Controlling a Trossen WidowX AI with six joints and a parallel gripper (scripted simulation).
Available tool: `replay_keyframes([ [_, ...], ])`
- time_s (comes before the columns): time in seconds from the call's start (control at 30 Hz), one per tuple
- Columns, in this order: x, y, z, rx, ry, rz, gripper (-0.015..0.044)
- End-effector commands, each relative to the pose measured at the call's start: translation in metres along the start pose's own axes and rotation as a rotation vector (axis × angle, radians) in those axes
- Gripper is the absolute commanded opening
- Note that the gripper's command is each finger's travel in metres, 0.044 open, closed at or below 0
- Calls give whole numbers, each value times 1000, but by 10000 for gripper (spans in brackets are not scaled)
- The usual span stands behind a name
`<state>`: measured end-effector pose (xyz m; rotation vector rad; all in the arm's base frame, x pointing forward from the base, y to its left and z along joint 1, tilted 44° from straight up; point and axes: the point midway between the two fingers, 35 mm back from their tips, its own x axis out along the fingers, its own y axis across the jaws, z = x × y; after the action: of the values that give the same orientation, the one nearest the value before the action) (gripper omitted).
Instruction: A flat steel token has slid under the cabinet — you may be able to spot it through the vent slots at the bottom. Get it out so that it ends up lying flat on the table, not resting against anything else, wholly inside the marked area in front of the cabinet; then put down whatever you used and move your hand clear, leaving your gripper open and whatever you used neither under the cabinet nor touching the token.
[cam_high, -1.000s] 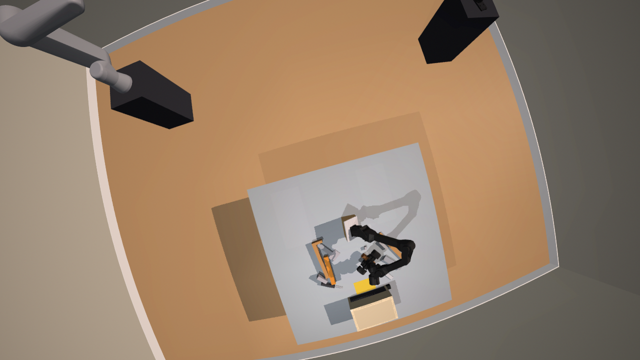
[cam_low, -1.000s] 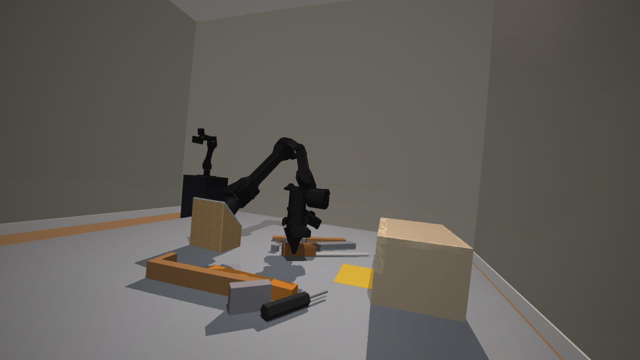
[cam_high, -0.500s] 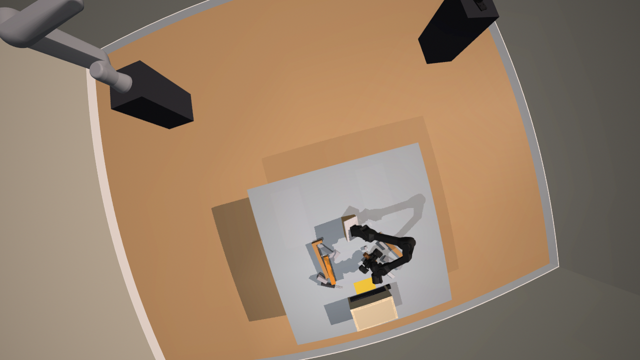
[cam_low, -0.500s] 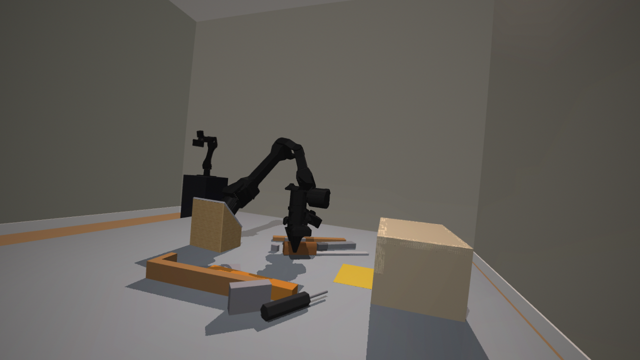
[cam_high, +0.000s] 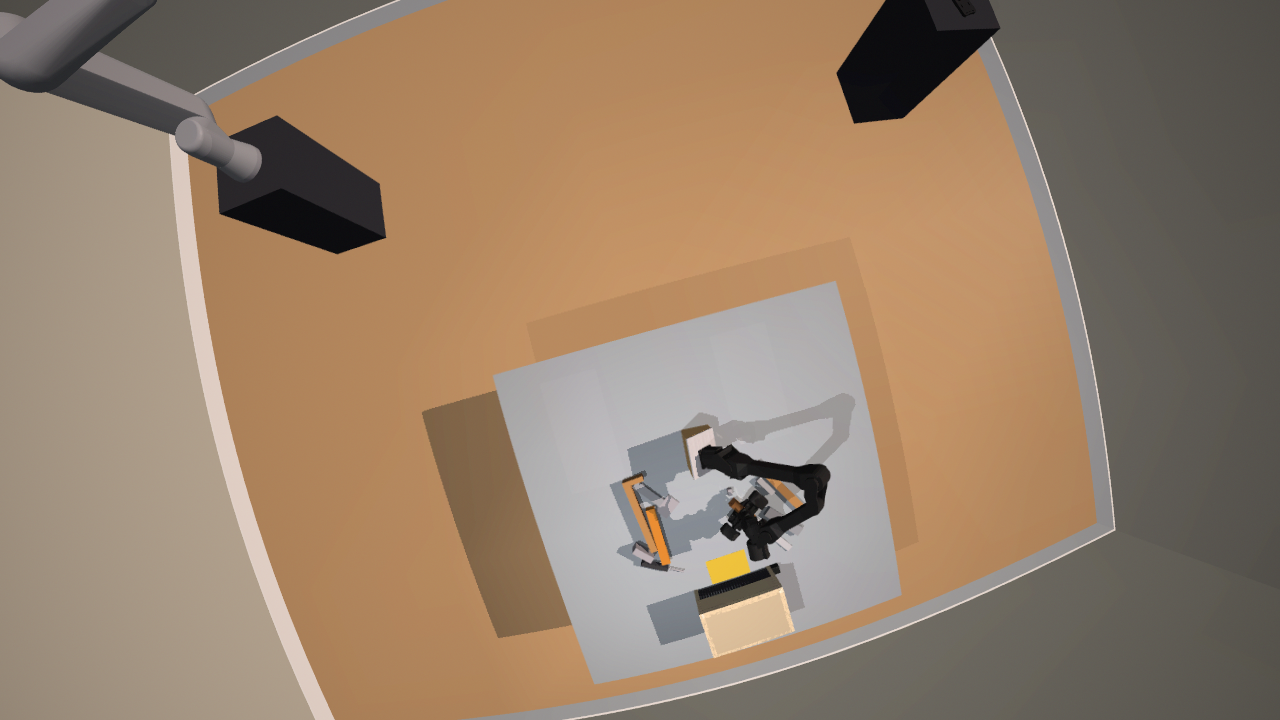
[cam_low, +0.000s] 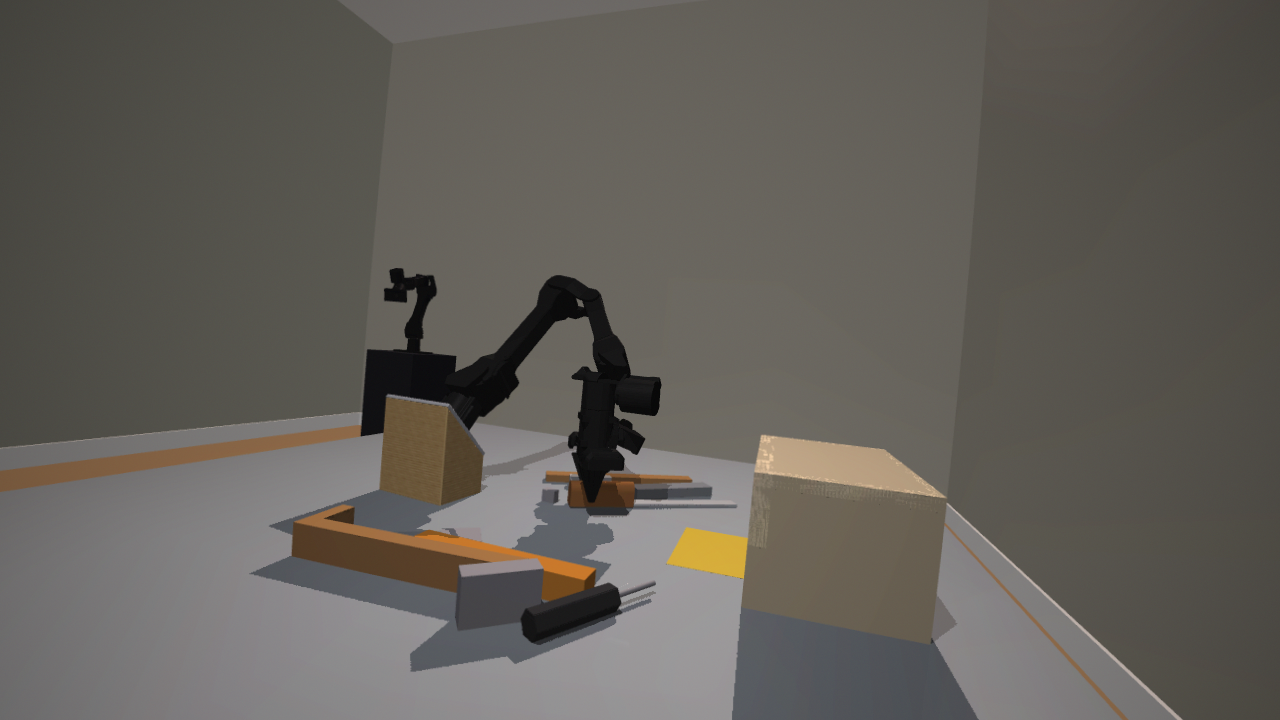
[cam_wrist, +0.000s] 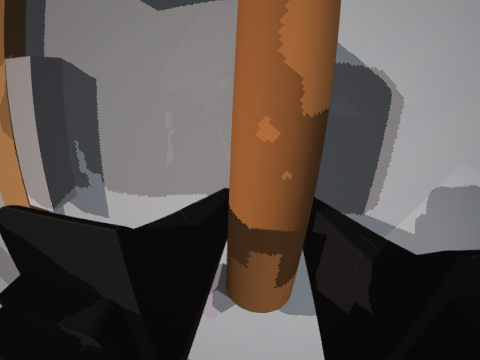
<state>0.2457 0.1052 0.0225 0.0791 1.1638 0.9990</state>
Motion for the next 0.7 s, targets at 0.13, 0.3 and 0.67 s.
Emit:
replay_keyframes([
  [0.13, -1, 9, 4, 0, -3, 0, 0],
  [0.3, -1, 14, 6, 0, -3, 0, 0],
  [0.67, -1, 25, 10, 0, -4, 1, 0],
])
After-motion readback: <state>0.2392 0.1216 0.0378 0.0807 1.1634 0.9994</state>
